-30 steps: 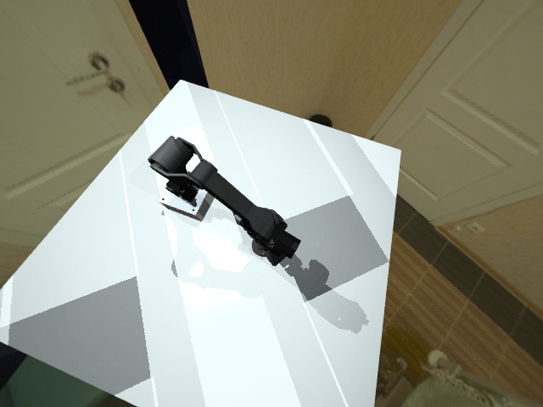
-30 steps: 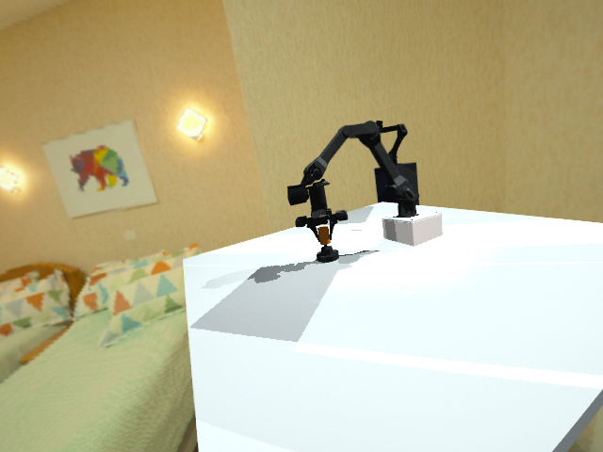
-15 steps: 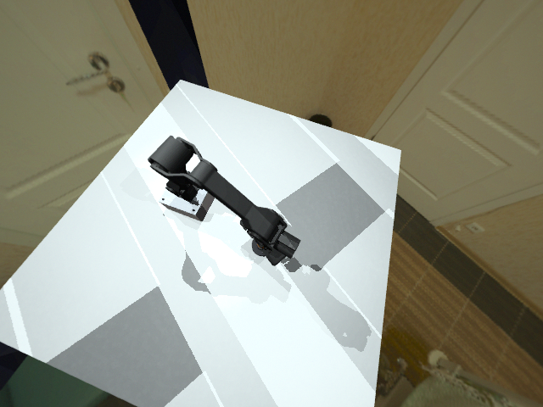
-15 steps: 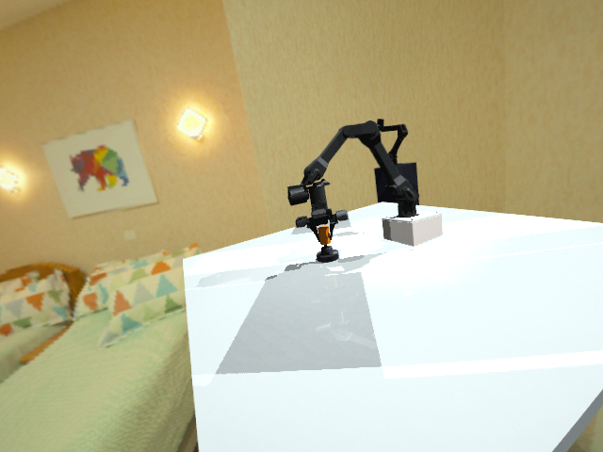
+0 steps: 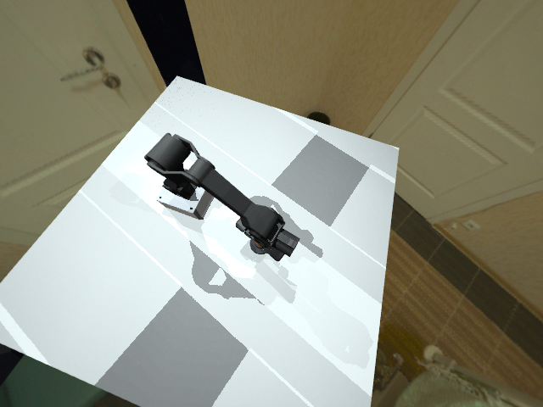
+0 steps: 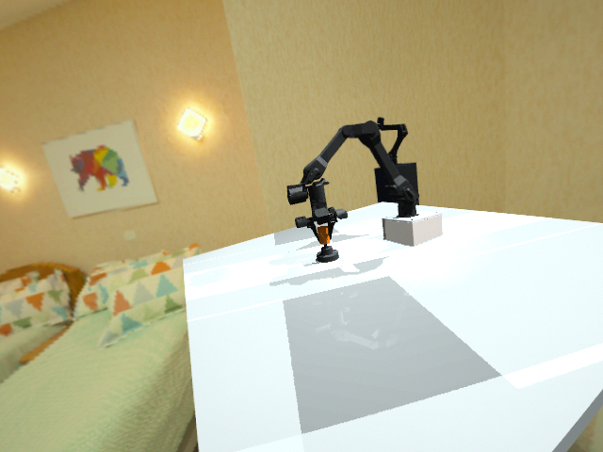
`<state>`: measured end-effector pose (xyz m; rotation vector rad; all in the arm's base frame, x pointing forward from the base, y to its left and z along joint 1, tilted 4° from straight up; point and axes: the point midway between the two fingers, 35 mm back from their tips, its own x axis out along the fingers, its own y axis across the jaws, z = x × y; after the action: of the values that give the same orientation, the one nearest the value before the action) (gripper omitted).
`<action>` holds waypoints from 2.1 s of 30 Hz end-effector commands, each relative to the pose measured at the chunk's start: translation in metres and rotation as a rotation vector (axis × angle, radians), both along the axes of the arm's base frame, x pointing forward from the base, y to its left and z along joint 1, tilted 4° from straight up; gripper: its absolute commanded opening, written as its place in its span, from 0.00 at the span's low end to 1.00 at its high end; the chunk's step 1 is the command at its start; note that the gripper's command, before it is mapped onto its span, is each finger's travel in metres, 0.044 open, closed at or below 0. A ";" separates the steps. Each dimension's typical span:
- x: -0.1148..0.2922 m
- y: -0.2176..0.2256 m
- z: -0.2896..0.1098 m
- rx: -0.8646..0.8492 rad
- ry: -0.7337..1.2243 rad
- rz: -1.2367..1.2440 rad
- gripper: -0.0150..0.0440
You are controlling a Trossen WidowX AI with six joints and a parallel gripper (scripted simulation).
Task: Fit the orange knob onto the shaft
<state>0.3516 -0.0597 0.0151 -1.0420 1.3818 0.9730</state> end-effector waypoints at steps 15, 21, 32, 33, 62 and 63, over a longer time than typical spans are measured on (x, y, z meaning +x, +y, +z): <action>-0.001 0.000 -0.003 0.000 -0.001 0.017 0.25; -0.002 0.001 0.000 0.000 -0.001 0.017 0.25; 0.000 0.000 0.000 0.003 0.013 0.226 0.25; 0.000 0.000 -0.001 0.003 0.013 0.226 0.25; -0.004 0.001 -0.002 0.003 0.013 0.226 0.25; -0.004 0.001 -0.001 0.003 0.013 0.226 0.25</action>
<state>0.3480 -0.0591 0.0117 -1.2081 1.2911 1.1419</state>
